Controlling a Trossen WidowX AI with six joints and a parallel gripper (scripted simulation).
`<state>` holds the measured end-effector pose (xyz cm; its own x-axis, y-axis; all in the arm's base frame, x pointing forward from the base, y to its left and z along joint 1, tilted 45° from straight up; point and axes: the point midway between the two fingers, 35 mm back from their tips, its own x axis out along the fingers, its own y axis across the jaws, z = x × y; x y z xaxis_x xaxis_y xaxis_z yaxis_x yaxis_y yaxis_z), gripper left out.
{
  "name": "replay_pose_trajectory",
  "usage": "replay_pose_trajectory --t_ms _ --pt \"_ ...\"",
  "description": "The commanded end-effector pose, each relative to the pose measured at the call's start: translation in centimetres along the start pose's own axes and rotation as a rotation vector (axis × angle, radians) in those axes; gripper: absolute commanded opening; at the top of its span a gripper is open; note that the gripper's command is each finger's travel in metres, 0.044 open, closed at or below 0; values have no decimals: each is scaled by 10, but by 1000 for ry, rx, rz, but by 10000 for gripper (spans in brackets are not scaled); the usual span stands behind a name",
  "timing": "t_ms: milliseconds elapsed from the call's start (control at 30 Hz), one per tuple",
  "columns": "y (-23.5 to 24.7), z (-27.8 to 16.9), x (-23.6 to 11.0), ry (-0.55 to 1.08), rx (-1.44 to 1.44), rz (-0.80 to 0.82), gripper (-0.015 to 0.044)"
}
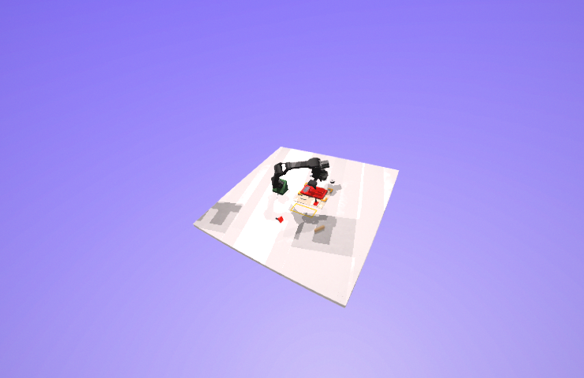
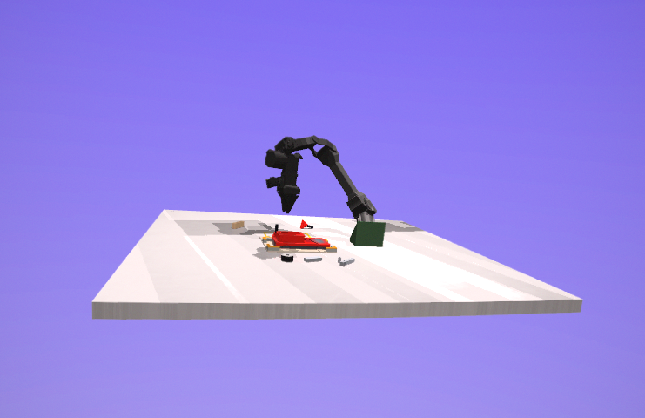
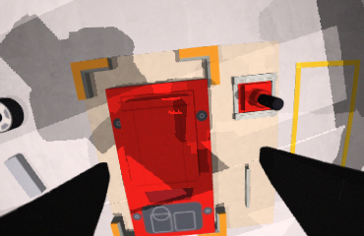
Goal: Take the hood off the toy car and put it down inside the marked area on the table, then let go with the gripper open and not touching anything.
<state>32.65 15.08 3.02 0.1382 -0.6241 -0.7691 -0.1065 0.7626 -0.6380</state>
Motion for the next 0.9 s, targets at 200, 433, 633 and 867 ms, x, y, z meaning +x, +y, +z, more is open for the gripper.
replay_pose_trajectory --t_ms 200,433,633,867 --pt "23 -19 18 40 -35 -74 440" --pt "23 -19 21 40 -35 -74 440" --pt "23 -19 25 40 -35 -74 440" --pt "22 -19 29 40 -35 -74 440"
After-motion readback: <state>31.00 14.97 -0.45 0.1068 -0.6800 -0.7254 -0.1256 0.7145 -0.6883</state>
